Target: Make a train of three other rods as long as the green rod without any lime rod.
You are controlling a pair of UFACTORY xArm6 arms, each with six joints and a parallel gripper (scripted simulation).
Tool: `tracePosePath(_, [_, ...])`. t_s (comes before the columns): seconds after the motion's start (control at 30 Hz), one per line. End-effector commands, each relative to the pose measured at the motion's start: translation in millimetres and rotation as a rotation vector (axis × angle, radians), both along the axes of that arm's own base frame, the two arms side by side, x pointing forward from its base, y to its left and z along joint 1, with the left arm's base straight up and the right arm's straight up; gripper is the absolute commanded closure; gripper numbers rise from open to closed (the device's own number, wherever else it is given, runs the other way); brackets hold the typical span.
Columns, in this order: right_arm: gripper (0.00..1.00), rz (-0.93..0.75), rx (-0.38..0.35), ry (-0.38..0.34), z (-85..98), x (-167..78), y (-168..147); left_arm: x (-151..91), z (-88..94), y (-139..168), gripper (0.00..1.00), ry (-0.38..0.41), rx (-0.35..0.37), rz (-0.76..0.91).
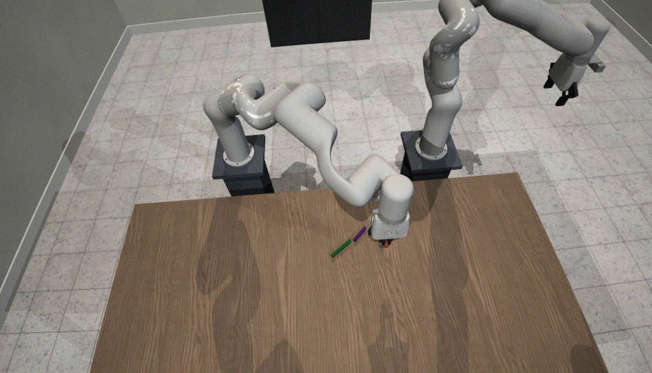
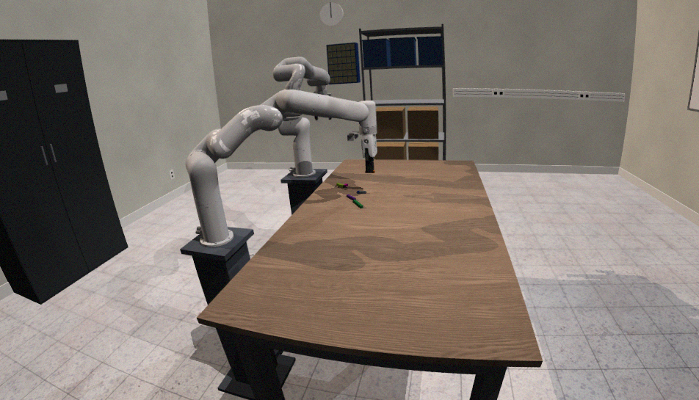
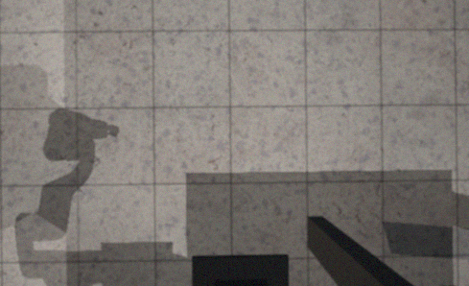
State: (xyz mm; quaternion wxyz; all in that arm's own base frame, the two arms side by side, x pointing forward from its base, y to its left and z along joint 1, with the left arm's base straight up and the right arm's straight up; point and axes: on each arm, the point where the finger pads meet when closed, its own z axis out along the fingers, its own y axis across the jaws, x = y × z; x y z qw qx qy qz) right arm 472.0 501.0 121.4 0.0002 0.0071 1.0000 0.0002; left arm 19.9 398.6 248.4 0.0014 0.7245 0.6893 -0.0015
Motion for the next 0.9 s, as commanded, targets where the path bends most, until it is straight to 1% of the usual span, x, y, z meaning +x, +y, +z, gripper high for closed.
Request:
tracePosePath(0.0, [0.94,0.000,0.004,-0.004,-3.7,1.0,0.9,0.0,1.6,0.9,0.00,0.000,0.004,0.000])
tracePosePath(0.07, [0.94,0.000,0.004,-0.004,-9.5,1.0,1.0,0.0,1.6,0.9,0.00,0.000,0.004,0.000])
tracePosePath(0.13, [0.94,0.000,0.004,-0.004,-9.5,1.0,1.0,0.0,1.6,0.9,0.00,0.000,0.004,0.000])
tracePosePath(0.17, [0.94,0.000,0.004,-0.004,-12.9,1.1,1.1,0.0,1.6,0.9,0.00,0.000,0.004,0.000])
tracePosePath(0.63, [0.94,0.000,0.004,-0.004,-70.4,1.8,1.8,0.0,1.6,0.9,0.00,0.000,0.004,0.000])
tracePosePath(0.7, [0.94,0.000,0.004,-0.004,-70.4,1.8,1.8,0.0,1.6,0.9,0.00,0.000,0.004,0.000])
tracePosePath(0.87, [0.94,0.000,0.004,-0.004,-80.0,1.9,1.9,0.0,1.6,0.9,0.00,0.000,0.004,0.000])
